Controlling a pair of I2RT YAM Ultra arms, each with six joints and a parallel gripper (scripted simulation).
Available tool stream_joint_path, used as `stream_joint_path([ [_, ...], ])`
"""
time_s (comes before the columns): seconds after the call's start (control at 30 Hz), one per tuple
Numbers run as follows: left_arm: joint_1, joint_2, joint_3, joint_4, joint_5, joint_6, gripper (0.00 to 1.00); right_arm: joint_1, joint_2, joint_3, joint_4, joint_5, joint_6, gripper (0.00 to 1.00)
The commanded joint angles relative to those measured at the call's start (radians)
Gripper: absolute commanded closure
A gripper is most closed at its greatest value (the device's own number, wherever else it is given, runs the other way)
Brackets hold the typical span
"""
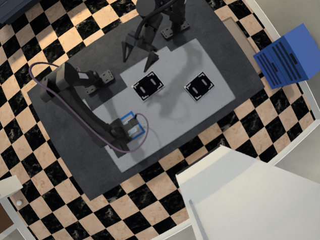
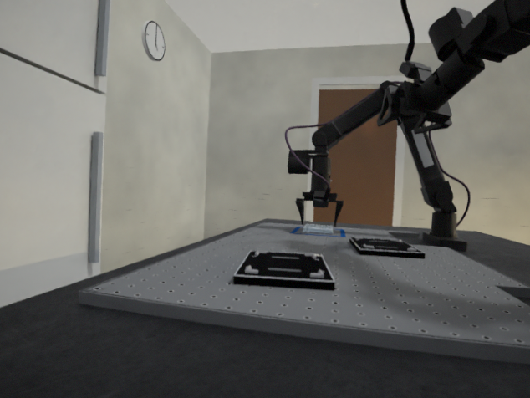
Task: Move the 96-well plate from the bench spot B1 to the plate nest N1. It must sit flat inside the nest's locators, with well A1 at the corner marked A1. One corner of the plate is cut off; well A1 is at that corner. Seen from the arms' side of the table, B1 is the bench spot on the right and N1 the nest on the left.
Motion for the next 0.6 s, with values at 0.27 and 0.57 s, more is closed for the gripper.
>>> stream_joint_path([
  [0.27,-0.007,-0.031,-0.012,-0.019,-0.008,0.008,0.0,0.009,0.008,-0.027,0.051,0.001,-0.006,0.04],
  [0.57,-0.002,-0.023,-0.001,-0.019,-0.008,0.008,0.0,0.003,0.007,-0.018,0.039,0.001,-0.006,0.17],
])
